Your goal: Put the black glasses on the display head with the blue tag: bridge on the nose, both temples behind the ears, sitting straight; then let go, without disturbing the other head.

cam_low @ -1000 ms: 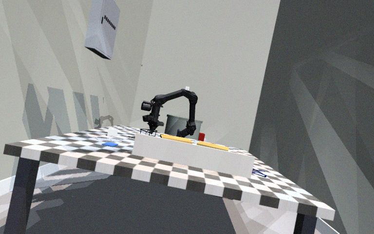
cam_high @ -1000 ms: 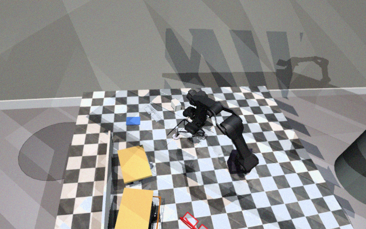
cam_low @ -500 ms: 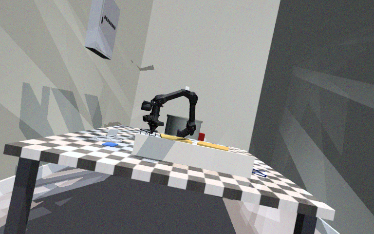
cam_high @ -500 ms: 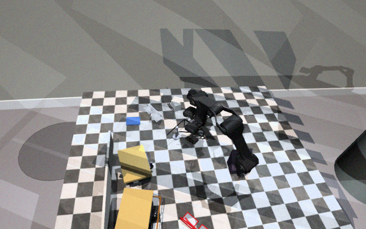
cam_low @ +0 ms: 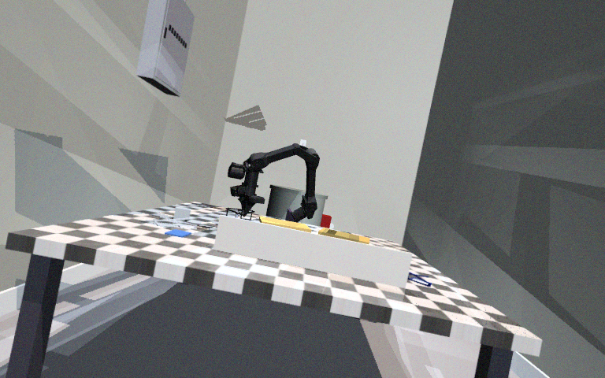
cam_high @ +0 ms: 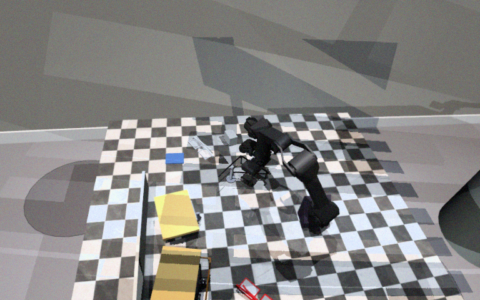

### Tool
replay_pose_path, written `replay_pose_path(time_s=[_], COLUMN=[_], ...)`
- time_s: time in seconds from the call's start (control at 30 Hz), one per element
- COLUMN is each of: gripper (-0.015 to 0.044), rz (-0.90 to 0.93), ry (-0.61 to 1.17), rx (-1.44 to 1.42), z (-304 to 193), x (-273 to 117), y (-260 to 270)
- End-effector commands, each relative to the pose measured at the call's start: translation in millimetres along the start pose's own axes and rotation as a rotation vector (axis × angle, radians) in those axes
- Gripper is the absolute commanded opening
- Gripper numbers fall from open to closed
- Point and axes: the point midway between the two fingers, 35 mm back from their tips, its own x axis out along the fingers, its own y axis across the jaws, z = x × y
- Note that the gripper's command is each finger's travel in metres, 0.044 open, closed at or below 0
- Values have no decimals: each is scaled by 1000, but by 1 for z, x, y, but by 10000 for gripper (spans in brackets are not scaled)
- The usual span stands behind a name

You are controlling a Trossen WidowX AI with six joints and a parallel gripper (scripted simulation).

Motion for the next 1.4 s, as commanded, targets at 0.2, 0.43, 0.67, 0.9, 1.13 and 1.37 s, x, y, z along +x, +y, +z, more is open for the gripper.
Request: replay_pose_path(time_s=[0.2,0.43,0.67,0.9,1.13,1.37], gripper=[0,0,0,0,0,0], rz=[-1,-2,-2,-2,-1,1], ry=[-2,-3,-3,-3,-5,-4], rx=[-1,0,0,71,261,453], z=[6,9,9,15,33,49], x=[-8,-42,-61,-62,-62,-62], y=[0,-1,-1,5,24,44])
